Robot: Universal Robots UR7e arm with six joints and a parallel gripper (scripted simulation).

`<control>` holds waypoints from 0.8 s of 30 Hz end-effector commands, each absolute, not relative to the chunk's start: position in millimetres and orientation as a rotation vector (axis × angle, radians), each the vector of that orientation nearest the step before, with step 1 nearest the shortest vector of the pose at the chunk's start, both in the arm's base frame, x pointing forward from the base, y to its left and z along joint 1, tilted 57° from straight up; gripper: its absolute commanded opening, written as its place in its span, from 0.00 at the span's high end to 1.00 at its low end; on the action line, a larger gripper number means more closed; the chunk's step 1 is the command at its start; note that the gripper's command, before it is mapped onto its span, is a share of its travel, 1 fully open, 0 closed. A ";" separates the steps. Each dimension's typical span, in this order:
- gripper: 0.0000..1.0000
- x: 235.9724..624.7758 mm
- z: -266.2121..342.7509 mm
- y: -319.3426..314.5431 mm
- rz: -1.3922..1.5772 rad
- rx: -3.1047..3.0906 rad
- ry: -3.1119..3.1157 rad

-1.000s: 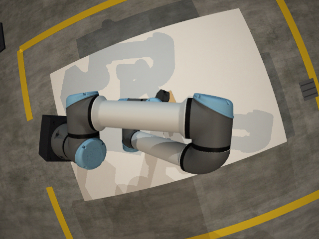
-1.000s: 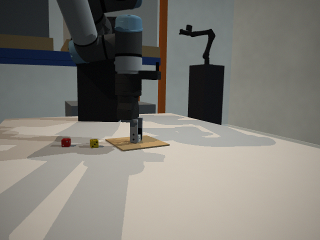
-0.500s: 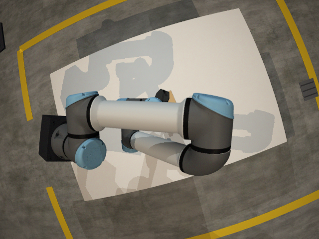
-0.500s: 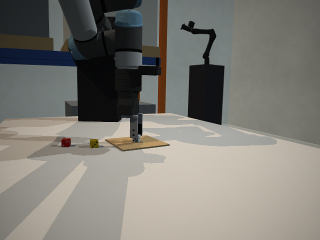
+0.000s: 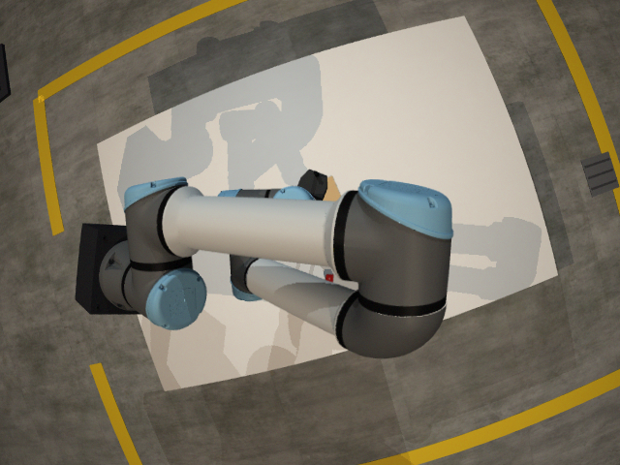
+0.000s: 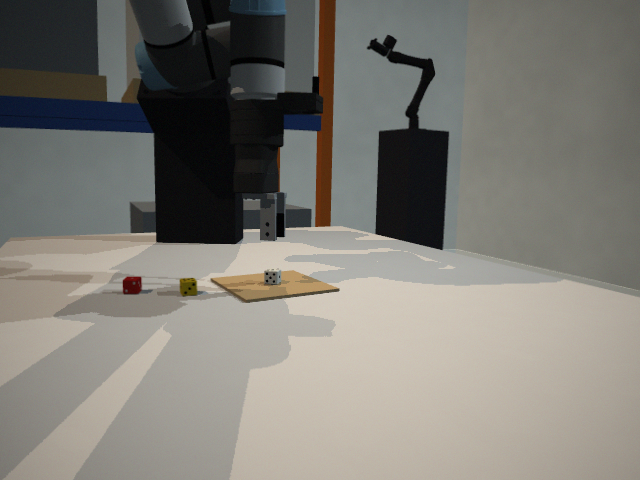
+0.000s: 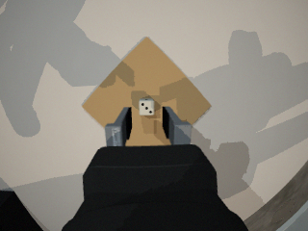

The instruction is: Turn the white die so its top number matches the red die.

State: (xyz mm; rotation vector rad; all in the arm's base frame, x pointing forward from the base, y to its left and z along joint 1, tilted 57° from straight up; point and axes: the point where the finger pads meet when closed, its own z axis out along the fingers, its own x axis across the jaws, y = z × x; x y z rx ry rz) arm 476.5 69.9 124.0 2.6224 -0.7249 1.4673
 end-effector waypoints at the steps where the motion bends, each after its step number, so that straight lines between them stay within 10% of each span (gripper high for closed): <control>1: 0.30 462.5 134.6 74.7 1.466 2.623 -0.725; 13: 0.30 455.5 139.5 77.0 1.466 2.623 -0.725; 14: 0.00 455.5 139.5 77.0 1.466 2.623 -0.725; 24: 0.00 455.5 139.5 77.0 1.466 2.623 -0.725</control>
